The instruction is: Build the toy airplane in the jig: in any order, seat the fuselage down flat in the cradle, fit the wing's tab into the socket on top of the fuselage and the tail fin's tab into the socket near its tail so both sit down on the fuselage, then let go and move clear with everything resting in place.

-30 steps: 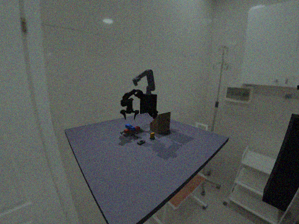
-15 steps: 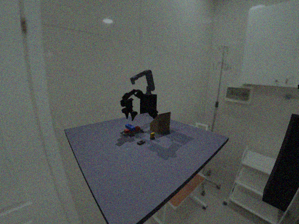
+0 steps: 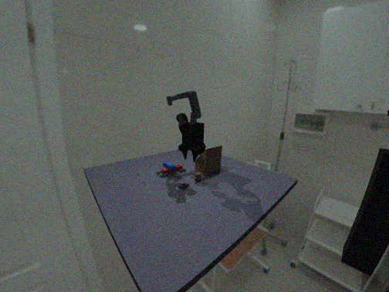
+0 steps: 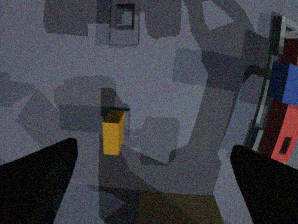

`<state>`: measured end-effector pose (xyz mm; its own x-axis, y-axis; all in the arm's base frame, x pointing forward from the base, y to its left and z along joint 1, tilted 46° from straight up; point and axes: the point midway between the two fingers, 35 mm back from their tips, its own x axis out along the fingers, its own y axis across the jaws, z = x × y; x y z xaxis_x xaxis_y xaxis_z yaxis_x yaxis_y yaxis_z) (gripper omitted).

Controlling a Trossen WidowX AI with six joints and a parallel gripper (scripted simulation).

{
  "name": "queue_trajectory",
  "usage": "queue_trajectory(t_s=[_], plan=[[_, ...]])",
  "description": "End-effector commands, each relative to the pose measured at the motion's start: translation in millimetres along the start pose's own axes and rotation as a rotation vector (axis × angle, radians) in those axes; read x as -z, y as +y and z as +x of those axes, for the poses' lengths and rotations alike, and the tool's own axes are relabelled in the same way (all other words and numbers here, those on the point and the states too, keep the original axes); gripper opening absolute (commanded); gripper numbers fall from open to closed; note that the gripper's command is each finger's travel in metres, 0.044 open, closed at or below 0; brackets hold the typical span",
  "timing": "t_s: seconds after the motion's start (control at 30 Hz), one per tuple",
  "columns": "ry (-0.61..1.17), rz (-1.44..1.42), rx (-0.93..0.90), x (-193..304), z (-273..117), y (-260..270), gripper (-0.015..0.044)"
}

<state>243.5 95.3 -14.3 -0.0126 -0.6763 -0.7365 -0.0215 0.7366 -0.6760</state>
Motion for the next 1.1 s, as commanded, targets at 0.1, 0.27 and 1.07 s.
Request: queue_trajectory(t_s=[0.1, 0.27, 1.07], plan=[[0.019, 0.007, 0.042, 47, 15, 49, 0.0440], [0.019, 0.008, 0.041, 46, 28, 49, 0.0440], [0.017, 0.008, 0.045, 47, 101, 45, 0.0440]])
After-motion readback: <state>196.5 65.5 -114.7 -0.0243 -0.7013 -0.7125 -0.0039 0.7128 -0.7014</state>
